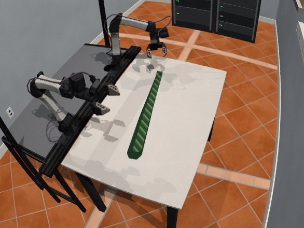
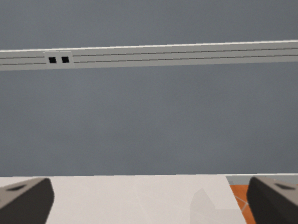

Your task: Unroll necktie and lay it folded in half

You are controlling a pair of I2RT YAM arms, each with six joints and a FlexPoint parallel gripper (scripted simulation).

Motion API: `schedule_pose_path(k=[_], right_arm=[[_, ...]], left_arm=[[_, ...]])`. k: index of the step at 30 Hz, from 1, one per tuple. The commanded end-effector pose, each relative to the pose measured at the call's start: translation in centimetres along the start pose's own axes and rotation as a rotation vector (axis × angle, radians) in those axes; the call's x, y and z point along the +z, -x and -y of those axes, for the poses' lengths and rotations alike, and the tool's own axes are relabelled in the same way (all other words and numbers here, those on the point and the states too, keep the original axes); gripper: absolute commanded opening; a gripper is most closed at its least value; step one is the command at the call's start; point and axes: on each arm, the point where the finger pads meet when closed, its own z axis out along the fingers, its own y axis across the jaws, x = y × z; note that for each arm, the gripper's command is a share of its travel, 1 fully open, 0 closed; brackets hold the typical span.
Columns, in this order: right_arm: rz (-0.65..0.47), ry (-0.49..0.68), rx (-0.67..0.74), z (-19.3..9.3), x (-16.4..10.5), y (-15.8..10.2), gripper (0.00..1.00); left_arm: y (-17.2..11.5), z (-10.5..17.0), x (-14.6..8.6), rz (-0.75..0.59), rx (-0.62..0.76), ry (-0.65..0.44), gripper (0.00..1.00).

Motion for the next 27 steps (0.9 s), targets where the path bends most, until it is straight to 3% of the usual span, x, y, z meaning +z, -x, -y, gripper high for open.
schedule_pose_path(k=[1,27], right_arm=[[0.0,0.0,0.0,0.0,0.0,0.0,1.0],[0.0,0.0,0.0,0.0,0.0,0.0,1.0]], left_arm=[[2.1,-1.3,-0.8,0.061,-0.025,0.153,0.82],[10.6,-3.1,-5.5,0.235,-0.169,0.643,0.89]])
